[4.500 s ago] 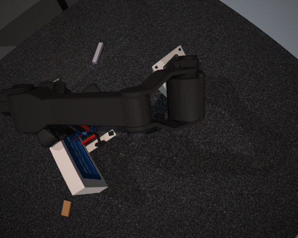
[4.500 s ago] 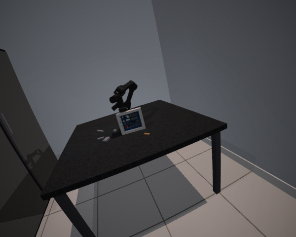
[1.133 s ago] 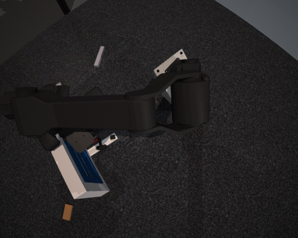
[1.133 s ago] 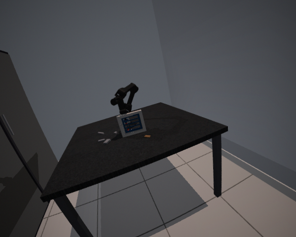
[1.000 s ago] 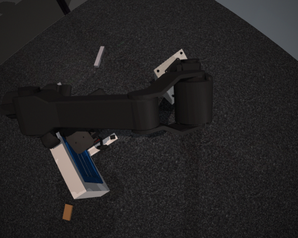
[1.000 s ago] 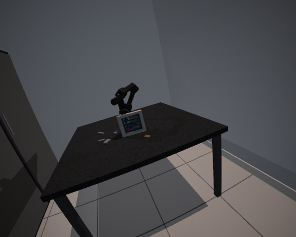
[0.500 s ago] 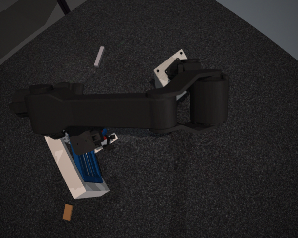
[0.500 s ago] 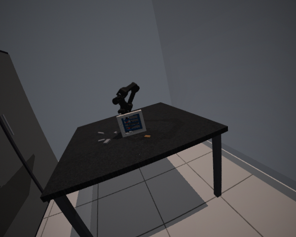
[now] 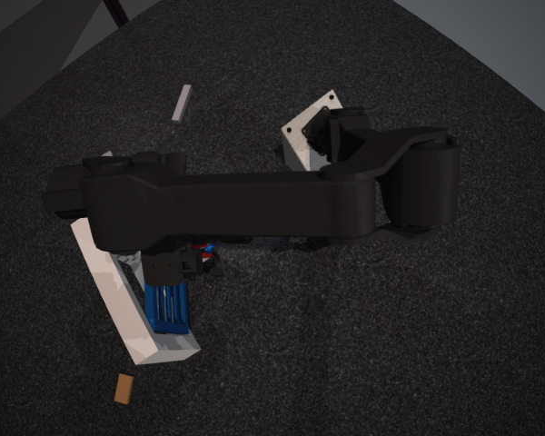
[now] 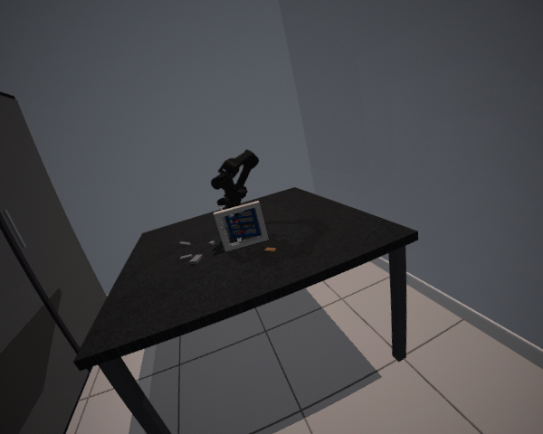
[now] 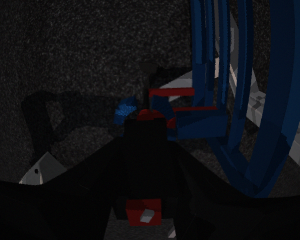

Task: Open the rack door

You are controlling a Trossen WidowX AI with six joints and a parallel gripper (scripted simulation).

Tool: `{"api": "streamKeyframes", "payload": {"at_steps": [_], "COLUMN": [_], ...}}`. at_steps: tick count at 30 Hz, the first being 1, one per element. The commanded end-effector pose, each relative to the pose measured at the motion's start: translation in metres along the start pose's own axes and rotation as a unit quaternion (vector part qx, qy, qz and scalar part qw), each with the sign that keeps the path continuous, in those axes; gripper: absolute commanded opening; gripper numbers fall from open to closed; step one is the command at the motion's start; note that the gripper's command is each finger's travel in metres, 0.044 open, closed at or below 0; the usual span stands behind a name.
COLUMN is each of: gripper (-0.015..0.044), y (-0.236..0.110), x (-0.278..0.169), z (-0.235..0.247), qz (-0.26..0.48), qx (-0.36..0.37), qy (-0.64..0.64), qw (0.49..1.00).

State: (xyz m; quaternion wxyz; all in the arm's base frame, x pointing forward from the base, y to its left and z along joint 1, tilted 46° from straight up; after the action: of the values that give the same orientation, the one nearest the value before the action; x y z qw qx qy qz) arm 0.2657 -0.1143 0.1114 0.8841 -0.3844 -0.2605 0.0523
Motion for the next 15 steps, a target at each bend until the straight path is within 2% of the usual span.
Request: {"api": "streamKeyframes", "payload": {"at_steps": [1, 15], "gripper": [0.0016, 0.0016], "y": [0.000, 0.000], "x": [0.001, 0.007], "z": [0.010, 0.042], "qz": [-0.003, -0.003], "qx": [-0.001, 0.001], "qy": [0.046, 0.162], "qw": [0.999, 0.987]}}
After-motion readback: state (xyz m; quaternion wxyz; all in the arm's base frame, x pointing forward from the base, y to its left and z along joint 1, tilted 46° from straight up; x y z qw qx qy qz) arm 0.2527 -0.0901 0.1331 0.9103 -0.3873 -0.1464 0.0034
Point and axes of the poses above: the point midway between the two fingers, 35 mm back from their tips, its own y axis out along the fingers, its own z axis across the jaws, x = y × z, the point moved 4 cm from there along -y, back along the fingers, and after that the axes turned 12 degrees about y, right-handed, at the moved point
